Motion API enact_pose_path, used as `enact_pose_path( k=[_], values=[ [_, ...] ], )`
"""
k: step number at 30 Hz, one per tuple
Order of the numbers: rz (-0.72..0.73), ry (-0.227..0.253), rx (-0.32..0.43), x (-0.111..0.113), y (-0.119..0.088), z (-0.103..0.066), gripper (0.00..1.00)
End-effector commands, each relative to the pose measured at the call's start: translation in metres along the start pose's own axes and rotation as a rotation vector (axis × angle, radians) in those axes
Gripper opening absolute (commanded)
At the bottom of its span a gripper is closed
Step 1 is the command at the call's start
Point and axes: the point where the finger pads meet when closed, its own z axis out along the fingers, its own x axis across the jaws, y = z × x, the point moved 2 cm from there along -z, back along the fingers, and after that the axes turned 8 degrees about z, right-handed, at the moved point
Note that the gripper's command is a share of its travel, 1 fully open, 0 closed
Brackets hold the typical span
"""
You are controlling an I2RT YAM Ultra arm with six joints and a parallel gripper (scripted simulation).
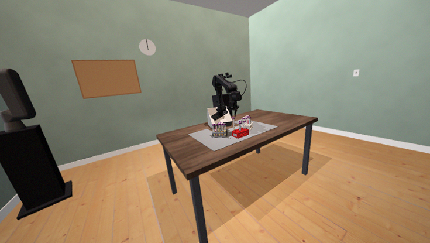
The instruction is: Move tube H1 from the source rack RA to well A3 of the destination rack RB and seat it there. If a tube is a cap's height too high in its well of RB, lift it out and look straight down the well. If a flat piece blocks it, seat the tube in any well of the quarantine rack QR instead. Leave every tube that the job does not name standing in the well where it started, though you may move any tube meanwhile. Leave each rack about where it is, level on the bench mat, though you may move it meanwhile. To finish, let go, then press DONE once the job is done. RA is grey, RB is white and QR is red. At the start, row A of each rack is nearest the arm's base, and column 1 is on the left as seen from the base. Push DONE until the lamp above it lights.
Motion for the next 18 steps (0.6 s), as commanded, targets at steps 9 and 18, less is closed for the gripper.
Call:
enact_pose_path(
  k=[9,18],
  values=[
    [0.000,0.025,-0.032,0.006,0.010,-0.003,0.00],
    [0.002,0.020,-0.027,0.004,0.008,0.002,0.00]
  ],
)
